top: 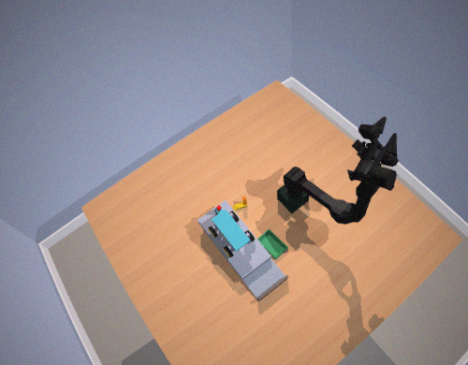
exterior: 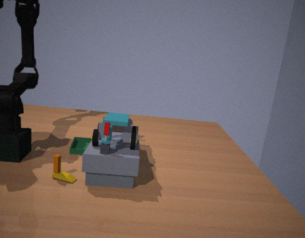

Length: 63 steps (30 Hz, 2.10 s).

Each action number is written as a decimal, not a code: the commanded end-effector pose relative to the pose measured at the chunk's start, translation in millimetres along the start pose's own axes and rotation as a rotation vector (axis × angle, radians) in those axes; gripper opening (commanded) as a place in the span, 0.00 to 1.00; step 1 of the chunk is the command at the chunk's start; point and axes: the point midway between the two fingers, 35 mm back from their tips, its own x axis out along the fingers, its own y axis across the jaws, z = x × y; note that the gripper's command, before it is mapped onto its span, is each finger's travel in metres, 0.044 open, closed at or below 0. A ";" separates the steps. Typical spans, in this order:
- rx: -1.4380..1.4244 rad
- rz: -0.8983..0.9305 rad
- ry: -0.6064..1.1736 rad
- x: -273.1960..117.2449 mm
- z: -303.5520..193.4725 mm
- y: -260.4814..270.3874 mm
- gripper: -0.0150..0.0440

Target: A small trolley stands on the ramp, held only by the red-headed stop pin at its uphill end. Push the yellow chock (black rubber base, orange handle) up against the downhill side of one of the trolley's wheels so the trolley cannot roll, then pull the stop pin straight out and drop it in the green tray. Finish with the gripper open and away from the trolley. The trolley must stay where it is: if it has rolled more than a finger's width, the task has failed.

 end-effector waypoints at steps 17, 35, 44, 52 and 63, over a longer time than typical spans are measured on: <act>-1.063 -0.429 -0.091 31.3 108.5 -125.9 0.58; -2.041 -1.107 0.167 -10.2 262.4 -218.7 0.58; -2.455 -1.495 0.536 -51.9 336.8 -238.7 0.58; -2.669 -1.851 1.061 -98.4 396.7 -240.7 0.58; -2.519 -2.239 2.141 -168.7 463.2 -219.8 0.58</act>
